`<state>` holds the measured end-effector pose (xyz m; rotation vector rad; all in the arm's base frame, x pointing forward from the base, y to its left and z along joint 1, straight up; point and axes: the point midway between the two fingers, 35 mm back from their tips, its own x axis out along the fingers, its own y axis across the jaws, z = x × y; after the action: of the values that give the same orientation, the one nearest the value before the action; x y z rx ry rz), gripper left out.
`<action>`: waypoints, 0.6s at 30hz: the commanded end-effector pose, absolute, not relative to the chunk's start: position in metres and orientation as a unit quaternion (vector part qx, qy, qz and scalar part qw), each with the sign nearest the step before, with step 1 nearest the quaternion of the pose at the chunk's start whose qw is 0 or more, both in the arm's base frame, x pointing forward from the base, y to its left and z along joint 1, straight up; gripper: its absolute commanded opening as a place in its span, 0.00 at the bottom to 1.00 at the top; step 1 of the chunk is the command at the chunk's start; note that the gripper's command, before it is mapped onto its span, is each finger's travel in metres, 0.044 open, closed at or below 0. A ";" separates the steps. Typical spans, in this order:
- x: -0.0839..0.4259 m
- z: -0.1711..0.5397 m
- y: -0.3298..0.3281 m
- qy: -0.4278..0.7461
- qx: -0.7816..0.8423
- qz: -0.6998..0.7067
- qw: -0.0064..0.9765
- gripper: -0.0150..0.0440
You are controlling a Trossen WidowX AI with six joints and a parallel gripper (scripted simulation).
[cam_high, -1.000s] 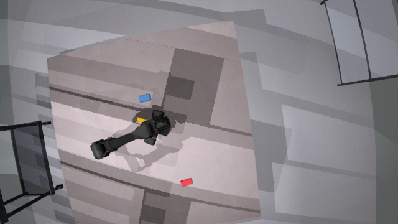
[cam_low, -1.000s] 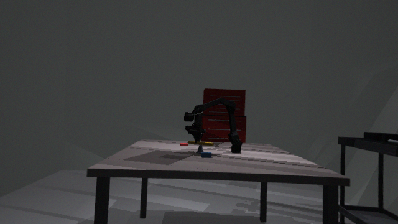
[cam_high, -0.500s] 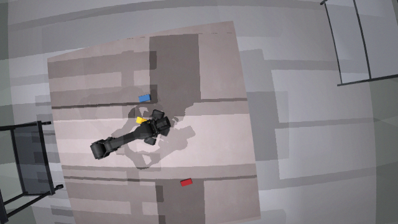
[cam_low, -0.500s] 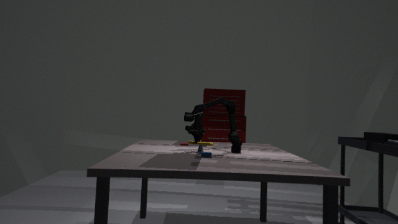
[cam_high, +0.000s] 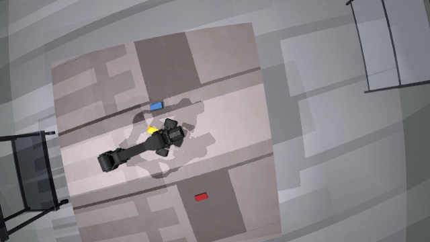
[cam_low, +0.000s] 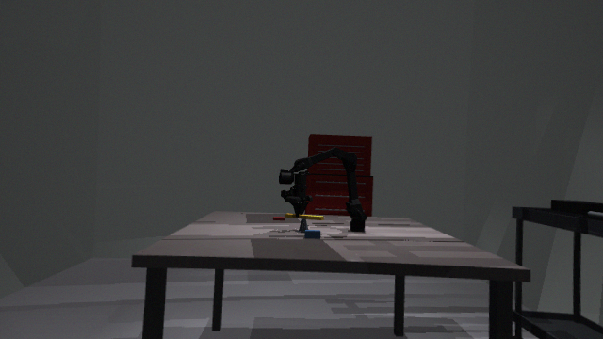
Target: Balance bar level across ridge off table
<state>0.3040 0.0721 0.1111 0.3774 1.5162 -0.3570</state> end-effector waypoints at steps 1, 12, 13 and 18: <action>0.304 0.111 0.072 0.680 0.169 -0.160 0.696 0.25; 0.304 0.111 0.072 0.680 0.169 -0.160 0.696 0.54; 0.304 0.111 0.072 0.680 0.169 -0.160 0.696 0.54; 0.304 0.111 0.072 0.680 0.169 -0.160 0.696 0.54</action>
<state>0.3040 0.0721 0.1111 0.3775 1.5162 -0.3570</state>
